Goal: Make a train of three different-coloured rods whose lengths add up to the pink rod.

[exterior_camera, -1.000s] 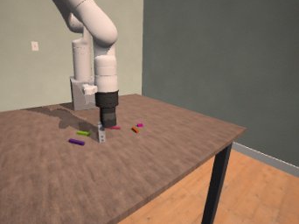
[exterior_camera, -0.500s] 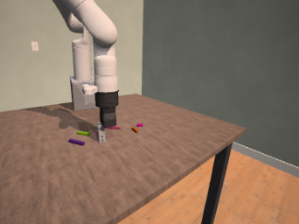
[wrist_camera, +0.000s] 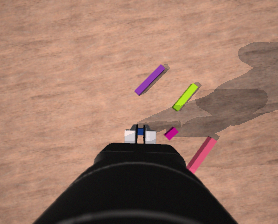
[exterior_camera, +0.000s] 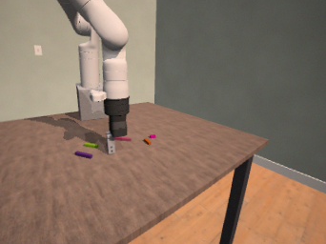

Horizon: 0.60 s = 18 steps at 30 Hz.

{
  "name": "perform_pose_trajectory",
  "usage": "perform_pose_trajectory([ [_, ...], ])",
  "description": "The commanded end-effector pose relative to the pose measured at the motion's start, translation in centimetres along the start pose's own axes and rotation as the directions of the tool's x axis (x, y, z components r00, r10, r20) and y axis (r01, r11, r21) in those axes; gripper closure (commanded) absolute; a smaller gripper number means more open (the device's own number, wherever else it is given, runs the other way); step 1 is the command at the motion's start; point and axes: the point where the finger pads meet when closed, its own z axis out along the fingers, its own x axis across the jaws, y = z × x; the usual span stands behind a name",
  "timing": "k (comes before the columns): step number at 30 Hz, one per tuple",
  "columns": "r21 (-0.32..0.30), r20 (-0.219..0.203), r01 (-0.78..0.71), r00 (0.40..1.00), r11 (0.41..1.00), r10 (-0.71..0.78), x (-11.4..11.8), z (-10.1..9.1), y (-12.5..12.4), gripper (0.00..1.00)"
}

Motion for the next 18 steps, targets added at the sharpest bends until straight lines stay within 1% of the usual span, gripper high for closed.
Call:
perform_pose_trajectory([
  [1,0.002,0.008,0.0,1.0,1.0,0.0,-0.3,-1.1,-0.1,0.76],
  [2,0.002,0.008,0.0,1.0,1.0,0.0,-0.3,-1.6,-0.1,0.76],
  [4,0.002,0.008,0.0,1.0,1.0,0.0,-0.3,-1.6,-0.1,0.76],
  [13,0.002,0.008,0.0,1.0,1.0,0.0,-0.3,-7.1,-0.1,0.76],
  [16,0.002,0.008,0.0,1.0,1.0,0.0,-0.3,-8.6,-0.1,0.76],
  [18,0.002,0.008,0.0,1.0,1.0,0.0,-0.2,-9.2,-0.1,0.76],
])
